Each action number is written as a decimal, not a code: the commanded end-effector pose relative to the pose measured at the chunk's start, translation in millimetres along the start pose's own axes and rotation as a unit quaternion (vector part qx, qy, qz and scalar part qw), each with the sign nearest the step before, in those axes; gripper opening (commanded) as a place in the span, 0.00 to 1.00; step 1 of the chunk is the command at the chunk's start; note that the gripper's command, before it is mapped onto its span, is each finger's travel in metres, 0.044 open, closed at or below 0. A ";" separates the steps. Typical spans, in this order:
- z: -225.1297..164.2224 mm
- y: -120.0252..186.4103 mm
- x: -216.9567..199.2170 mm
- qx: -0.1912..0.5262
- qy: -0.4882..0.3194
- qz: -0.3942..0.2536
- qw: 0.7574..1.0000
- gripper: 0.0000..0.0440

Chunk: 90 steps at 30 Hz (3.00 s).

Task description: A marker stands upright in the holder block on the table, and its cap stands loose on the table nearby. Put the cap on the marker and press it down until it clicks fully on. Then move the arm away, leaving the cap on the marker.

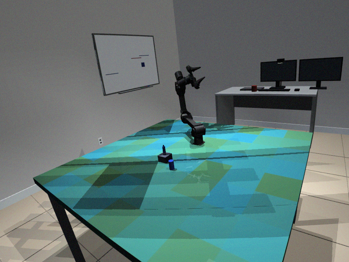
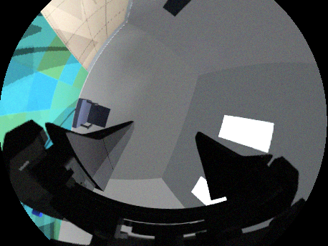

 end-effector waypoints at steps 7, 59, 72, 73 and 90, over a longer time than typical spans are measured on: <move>-24.2 -9.9 5.3 0.019 -0.028 0.027 0.999 0.52; -190.5 -76.2 71.3 0.118 -0.192 0.251 0.942 0.71; -227.5 -87.4 92.6 0.138 -0.220 0.303 0.917 0.71; -230.2 -88.1 94.3 0.139 -0.222 0.307 0.915 0.71; -276.1 -97.2 124.1 0.163 -0.256 0.370 0.878 0.72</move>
Point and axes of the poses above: the point midway between the two fingers, 35 mm back from their tips, its own y axis back along the fingers, its own x axis across the jaws, z = x × y, the point moved 1 cm from there along y, back along the fingers, and after that the axes turned 14 degrees about -y, right-handed, at the moved point
